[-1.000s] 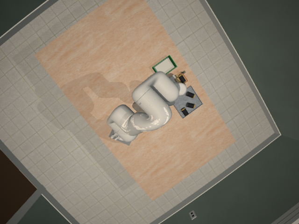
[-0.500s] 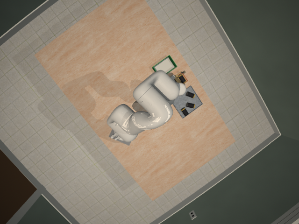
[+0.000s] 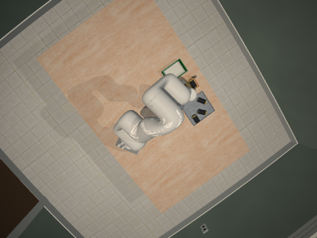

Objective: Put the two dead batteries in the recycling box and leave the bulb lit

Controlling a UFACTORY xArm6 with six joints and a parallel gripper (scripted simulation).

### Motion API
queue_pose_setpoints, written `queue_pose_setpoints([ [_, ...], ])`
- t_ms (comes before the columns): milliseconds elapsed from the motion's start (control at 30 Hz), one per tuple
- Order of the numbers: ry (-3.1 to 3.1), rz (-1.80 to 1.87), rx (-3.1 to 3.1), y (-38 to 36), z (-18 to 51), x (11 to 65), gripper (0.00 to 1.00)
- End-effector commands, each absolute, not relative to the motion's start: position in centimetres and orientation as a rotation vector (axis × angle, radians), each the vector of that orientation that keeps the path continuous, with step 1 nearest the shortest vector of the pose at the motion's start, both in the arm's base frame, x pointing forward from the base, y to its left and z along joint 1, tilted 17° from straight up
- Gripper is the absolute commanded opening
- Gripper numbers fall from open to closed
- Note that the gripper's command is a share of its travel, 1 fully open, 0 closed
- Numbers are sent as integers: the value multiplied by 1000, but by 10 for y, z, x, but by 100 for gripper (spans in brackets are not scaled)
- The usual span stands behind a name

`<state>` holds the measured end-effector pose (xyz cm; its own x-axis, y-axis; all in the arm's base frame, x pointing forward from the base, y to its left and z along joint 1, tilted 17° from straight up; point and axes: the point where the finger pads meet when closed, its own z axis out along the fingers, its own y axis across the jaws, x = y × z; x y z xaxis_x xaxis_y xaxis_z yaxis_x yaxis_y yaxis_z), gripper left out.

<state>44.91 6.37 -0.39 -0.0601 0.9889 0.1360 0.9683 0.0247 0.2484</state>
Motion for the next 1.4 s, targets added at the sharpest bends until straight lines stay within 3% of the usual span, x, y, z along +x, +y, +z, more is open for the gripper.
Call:
queue_pose_setpoints([
  [0, 2192, 430, 2099, 65, -10, 452, 28],
  [900, 2192, 430, 2099, 67, -25, 456, 28],
  [933, 2192, 430, 2099, 67, -25, 456, 51],
  [1367, 2192, 430, 2099, 67, -25, 456, 51],
])
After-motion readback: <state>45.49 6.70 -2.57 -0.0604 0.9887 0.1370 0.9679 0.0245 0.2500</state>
